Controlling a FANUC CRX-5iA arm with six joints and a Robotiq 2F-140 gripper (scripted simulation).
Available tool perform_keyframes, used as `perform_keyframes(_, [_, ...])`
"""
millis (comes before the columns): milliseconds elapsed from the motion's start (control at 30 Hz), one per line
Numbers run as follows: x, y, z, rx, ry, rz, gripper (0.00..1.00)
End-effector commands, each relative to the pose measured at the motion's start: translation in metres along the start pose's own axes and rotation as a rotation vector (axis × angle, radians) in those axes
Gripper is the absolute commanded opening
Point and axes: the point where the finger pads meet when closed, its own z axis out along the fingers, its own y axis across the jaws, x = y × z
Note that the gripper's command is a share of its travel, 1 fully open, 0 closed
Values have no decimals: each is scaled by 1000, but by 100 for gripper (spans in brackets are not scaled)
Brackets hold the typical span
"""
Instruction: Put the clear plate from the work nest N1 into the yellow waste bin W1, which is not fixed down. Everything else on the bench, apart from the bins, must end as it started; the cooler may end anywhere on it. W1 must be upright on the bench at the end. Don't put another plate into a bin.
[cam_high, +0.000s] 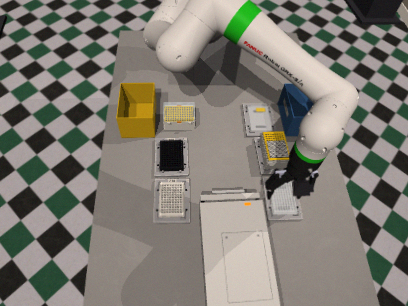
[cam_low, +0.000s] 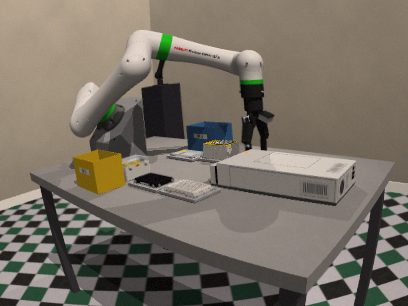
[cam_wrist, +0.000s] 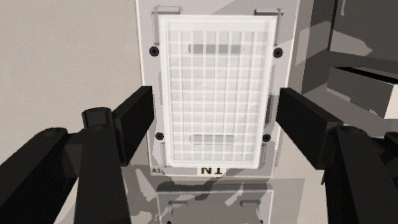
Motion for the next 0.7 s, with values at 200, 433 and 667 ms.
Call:
perform_keyframes(200, [1, 0, 11, 1, 3, 0, 70])
perform_keyframes(433, [1, 0, 12, 1, 3, 0, 70])
perform_keyframes(667, [1, 0, 11, 1, 3, 0, 68])
